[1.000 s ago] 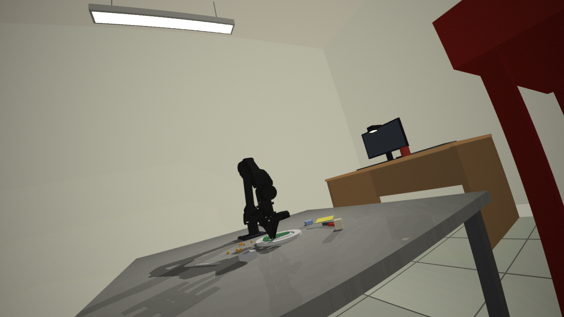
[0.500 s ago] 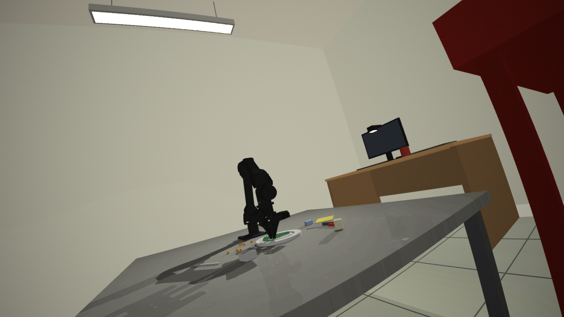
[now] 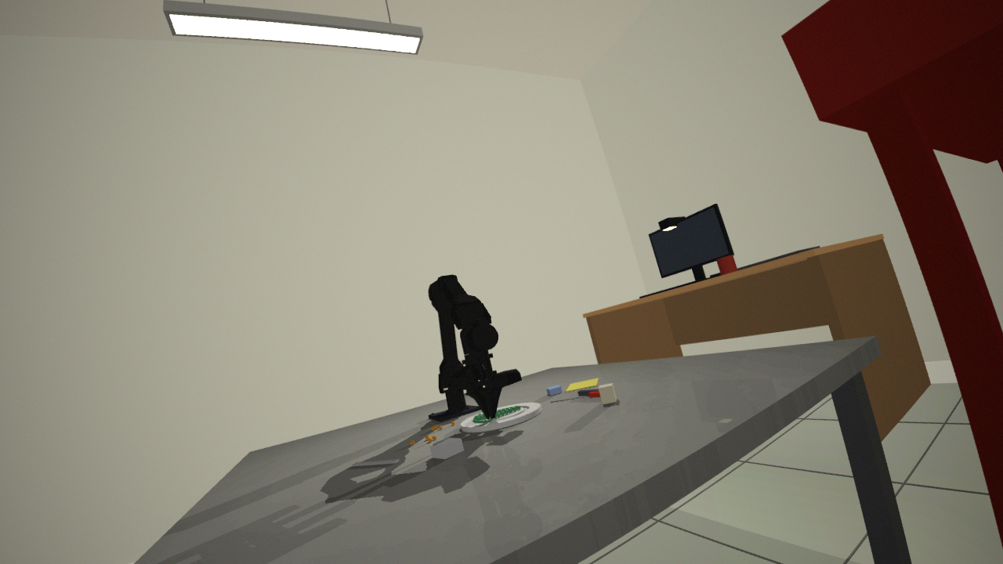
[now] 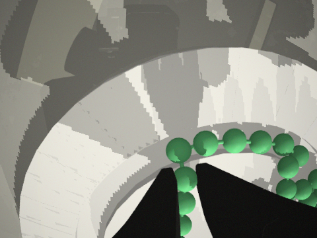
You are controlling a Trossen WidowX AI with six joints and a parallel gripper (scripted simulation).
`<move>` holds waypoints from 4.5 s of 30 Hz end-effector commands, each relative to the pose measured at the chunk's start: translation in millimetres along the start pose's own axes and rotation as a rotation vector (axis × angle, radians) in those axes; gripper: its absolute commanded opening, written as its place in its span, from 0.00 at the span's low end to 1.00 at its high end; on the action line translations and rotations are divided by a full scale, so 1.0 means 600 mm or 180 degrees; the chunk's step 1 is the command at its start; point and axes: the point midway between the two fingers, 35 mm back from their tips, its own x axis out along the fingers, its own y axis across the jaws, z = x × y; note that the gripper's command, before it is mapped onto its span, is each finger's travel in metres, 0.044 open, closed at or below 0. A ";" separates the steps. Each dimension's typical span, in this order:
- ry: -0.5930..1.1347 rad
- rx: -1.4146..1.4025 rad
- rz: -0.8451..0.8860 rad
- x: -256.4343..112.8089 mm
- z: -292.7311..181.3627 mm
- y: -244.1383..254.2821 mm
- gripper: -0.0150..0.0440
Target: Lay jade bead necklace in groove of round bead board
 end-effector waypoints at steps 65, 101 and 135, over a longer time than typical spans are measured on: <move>0.0014 0.0021 -0.0002 -0.010 0.010 0.021 1.00; -0.0002 -0.0580 0.0013 -0.038 -0.007 0.019 0.46; 0.0002 -0.0585 0.0005 -0.001 -0.007 0.018 0.25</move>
